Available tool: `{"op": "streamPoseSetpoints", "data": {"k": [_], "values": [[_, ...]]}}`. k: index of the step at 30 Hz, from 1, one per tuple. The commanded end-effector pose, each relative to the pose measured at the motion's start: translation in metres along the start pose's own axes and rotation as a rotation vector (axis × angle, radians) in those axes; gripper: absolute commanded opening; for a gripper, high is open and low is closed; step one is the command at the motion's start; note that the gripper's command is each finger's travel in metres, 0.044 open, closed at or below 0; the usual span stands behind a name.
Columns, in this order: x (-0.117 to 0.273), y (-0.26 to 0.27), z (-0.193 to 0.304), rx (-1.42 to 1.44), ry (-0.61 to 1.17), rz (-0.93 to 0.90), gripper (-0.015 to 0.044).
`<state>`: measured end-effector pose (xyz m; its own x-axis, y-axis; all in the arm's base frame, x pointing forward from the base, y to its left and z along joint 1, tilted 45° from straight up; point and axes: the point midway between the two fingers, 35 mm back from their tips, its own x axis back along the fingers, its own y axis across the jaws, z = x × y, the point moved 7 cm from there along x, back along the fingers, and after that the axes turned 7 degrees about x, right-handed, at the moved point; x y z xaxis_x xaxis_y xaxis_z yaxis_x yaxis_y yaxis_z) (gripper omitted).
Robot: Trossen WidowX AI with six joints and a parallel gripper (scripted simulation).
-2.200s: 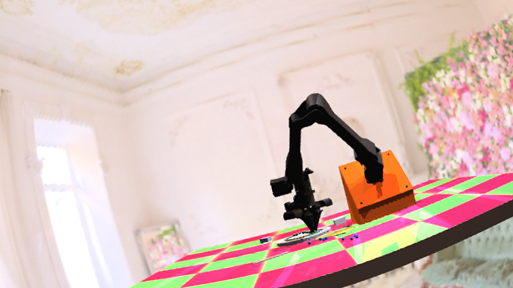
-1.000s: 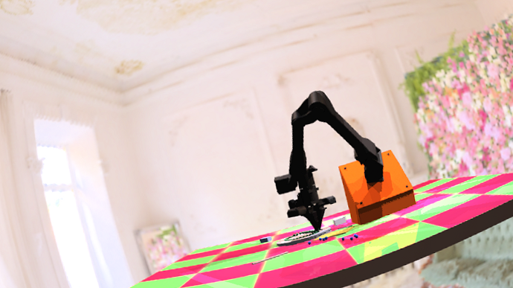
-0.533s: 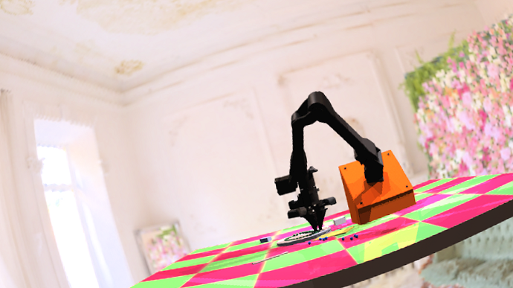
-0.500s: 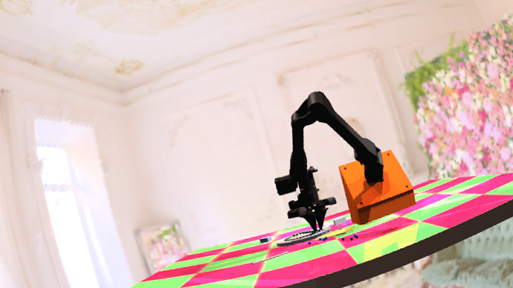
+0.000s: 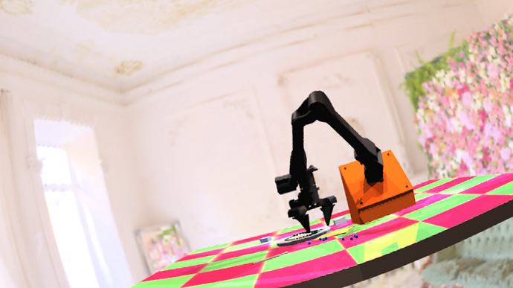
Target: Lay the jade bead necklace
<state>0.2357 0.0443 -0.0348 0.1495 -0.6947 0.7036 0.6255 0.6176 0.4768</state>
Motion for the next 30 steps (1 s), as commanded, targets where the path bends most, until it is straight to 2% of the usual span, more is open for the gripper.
{"op": "streamPoseSetpoints", "data": {"k": [1, 23, 30], "values": [[0.002, 0.001, -0.001, 0.006, -0.001, 0.002, 0.0440], [0.002, 0.001, -0.001, 0.006, -0.001, 0.002, 0.0440], [0.033, 0.001, -0.011, 0.146, -0.003, 0.003, 0.0256]]}}
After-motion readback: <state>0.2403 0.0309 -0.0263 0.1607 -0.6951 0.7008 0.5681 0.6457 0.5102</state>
